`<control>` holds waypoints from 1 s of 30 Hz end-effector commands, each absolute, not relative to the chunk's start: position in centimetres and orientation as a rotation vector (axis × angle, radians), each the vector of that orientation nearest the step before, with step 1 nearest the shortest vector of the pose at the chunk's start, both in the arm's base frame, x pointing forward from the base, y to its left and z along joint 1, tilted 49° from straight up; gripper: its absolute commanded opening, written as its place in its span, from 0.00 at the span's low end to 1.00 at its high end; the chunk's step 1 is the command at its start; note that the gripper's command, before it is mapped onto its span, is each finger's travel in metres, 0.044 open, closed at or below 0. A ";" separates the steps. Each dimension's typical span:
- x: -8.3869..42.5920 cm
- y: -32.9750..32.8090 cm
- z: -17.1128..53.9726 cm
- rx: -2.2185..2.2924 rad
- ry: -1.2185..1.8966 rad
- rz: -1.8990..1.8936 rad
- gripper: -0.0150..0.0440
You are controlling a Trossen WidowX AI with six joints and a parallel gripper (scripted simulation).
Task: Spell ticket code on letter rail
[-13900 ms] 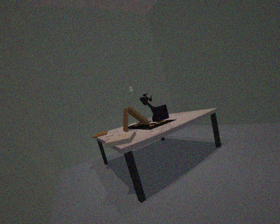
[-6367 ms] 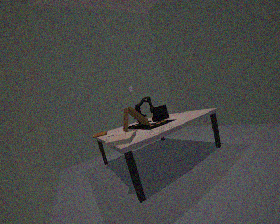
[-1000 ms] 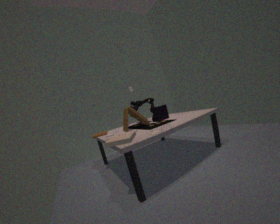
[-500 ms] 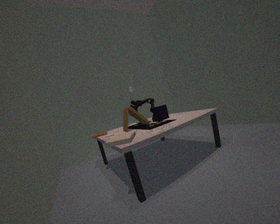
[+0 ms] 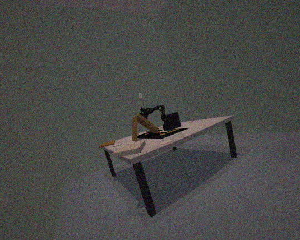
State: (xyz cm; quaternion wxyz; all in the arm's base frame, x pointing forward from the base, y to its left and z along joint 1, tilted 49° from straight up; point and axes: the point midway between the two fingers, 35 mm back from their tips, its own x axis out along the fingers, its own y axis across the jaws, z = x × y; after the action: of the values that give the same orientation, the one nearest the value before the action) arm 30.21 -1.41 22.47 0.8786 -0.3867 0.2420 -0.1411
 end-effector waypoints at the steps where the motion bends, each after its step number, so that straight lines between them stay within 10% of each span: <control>1: 30.2 -1.3 22.3 -0.804 0.504 -0.299 0.25; 30: 30.3 -0.3 21.3 -0.804 0.504 -0.299 0.25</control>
State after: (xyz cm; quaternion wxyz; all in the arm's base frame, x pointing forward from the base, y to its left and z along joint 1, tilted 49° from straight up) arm 30.32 -0.40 21.34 0.8785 -0.3869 0.2423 -0.1411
